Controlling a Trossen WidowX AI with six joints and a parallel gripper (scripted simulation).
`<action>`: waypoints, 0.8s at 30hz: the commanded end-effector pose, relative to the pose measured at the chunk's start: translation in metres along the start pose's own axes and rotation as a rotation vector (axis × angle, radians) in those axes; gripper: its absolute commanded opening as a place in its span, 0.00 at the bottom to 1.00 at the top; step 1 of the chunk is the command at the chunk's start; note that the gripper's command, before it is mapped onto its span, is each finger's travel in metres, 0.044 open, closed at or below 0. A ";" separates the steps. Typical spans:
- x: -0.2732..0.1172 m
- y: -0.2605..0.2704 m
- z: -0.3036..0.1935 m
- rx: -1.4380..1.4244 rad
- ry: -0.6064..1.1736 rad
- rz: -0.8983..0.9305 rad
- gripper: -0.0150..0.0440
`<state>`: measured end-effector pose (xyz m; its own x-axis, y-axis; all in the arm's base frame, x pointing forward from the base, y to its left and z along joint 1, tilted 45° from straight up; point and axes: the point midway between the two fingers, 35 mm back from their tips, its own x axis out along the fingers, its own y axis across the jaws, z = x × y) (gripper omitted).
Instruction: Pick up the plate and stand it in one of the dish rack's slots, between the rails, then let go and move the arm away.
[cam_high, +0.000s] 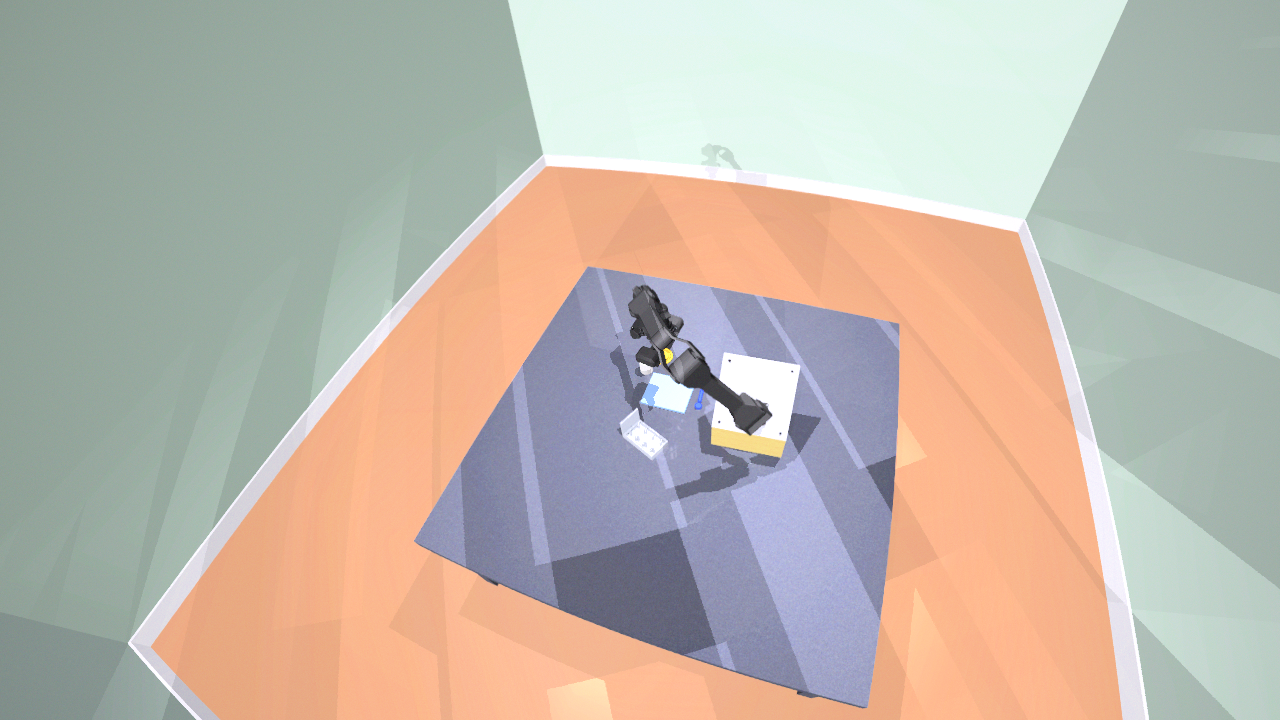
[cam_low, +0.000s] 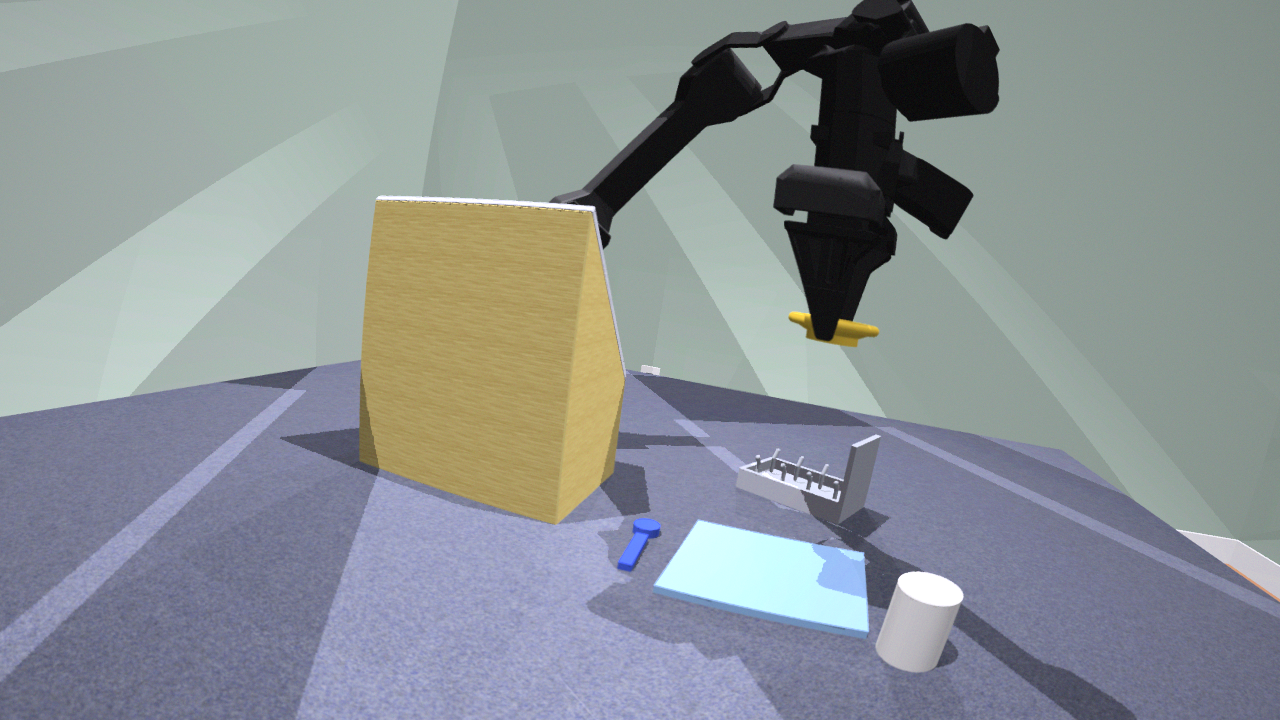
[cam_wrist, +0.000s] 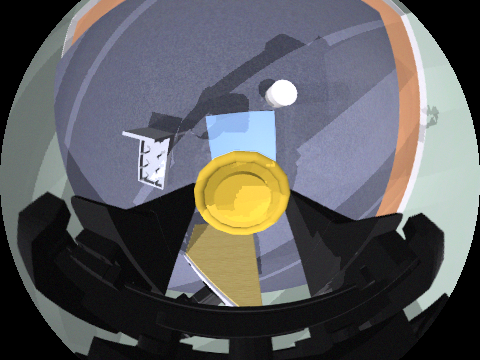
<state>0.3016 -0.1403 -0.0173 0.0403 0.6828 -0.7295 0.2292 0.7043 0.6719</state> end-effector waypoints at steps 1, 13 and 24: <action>-0.003 0.022 -0.003 0.135 -0.001 0.001 0.25; -0.007 0.079 -0.017 0.549 -0.004 -0.002 0.25; -0.007 0.127 -0.038 0.926 -0.004 0.000 0.25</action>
<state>0.2984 -0.0614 0.0678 0.0433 0.6764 -0.7353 0.8624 0.3462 0.3693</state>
